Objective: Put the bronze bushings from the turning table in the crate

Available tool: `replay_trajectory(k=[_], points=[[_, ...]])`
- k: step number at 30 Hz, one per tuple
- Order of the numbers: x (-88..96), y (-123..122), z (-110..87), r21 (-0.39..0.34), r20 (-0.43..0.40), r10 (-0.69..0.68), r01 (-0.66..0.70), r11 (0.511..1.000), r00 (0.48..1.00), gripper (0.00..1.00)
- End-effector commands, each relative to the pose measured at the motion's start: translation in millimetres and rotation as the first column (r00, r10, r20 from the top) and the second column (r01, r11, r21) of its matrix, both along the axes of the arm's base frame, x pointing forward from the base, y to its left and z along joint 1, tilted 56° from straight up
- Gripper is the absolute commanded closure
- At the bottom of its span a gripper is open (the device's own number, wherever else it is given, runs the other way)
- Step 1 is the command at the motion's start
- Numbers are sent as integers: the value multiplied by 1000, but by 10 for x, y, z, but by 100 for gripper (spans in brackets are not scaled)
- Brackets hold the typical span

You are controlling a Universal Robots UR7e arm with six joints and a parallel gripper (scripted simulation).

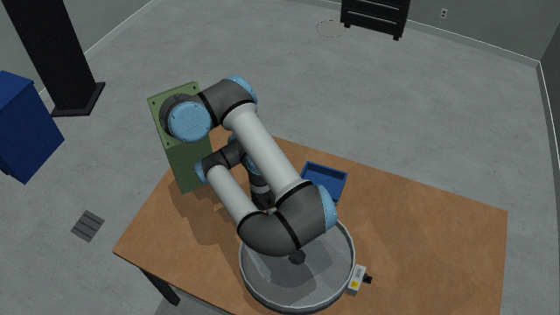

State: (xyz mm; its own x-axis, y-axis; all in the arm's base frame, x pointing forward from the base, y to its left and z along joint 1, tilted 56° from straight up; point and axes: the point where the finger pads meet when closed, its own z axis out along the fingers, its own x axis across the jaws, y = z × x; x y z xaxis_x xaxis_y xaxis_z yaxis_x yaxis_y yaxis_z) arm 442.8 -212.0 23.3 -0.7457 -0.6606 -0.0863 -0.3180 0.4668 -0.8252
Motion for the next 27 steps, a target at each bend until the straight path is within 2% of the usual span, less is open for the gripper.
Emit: replay_trajectory(k=[1, 27], points=[[14, -11, -9, 0, 1, 0, 0, 1000, 1000, 60], [40, -38, -34, 0, 1, 0, 0, 1000, 1000, 60]])
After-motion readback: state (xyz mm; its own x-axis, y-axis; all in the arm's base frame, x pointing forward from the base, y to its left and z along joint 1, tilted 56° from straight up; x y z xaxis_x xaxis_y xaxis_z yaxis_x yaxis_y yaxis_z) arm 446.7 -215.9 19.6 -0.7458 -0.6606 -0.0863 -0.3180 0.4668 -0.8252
